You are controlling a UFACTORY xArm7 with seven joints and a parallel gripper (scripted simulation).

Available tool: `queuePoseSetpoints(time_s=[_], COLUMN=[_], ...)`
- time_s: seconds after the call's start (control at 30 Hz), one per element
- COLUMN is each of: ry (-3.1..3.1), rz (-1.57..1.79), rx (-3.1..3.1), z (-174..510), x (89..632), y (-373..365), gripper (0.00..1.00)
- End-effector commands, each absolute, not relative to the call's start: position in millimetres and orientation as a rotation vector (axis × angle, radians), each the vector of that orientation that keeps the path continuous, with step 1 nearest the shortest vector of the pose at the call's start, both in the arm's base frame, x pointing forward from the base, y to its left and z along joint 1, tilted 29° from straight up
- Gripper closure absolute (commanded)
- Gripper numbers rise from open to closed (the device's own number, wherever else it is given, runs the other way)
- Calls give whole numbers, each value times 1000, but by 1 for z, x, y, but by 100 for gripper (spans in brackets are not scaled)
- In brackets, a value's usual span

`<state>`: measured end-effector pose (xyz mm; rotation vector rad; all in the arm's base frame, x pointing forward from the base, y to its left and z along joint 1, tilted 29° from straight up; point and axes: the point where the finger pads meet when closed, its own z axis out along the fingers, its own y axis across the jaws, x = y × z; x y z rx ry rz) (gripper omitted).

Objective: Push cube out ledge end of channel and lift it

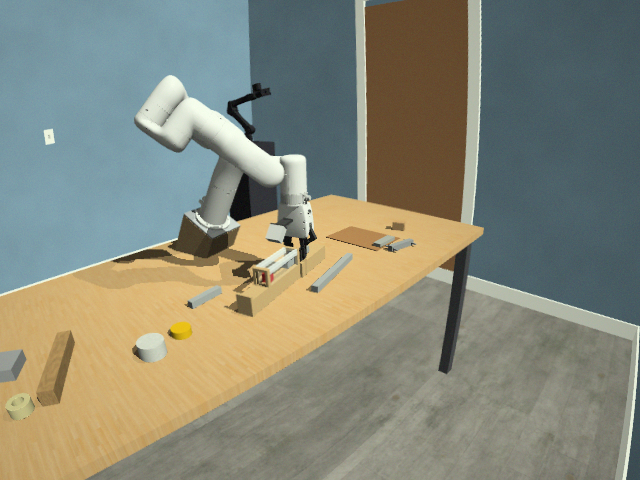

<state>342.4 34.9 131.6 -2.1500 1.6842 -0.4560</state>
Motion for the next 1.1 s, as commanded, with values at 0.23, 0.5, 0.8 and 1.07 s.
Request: queuePoseSetpoints(time_s=[0.23, 0.5, 0.8, 1.07], ry=[1683, 1683, 1683, 1685], rz=[-458, -458, -458, -458], rx=[-2149, -2149, -2149, -2148], z=[138, 186, 193, 193], x=[340, 314, 310, 311], y=[34, 29, 29, 26], gripper=[62, 62, 62, 62])
